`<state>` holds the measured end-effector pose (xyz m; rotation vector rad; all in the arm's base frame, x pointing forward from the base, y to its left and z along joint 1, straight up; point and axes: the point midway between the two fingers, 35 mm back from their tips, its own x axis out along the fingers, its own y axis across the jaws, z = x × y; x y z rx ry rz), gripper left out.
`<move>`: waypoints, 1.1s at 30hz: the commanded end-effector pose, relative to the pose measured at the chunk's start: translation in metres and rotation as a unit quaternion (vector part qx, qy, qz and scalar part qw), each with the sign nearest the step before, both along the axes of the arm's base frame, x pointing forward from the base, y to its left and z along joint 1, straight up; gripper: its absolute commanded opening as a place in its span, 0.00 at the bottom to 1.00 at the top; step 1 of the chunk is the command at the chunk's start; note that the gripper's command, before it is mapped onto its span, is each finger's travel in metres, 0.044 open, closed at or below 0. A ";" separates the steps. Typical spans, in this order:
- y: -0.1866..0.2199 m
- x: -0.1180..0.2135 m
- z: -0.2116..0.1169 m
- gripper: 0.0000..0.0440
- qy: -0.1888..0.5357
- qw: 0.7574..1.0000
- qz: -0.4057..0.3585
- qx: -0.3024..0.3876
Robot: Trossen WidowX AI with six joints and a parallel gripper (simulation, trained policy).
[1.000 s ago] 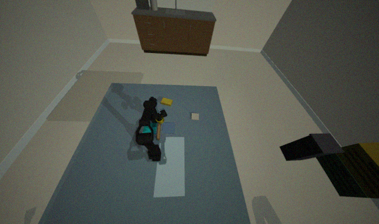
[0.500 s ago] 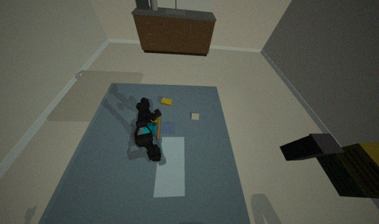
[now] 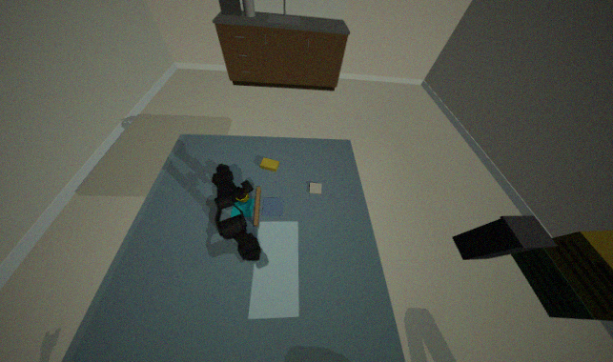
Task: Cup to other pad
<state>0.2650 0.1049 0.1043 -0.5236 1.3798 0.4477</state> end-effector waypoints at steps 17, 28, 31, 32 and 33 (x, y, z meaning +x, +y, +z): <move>0.004 -0.015 -0.039 0.11 -0.012 1.000 -0.009 -0.003; 0.009 -0.007 -0.026 0.34 -0.049 0.998 -0.015 0.033; 0.009 -0.008 -0.023 0.35 -0.054 0.998 -0.014 0.039; 0.008 -0.009 -0.022 0.36 -0.055 0.998 -0.014 0.042; 0.008 -0.010 -0.020 0.37 -0.055 0.997 -0.014 0.044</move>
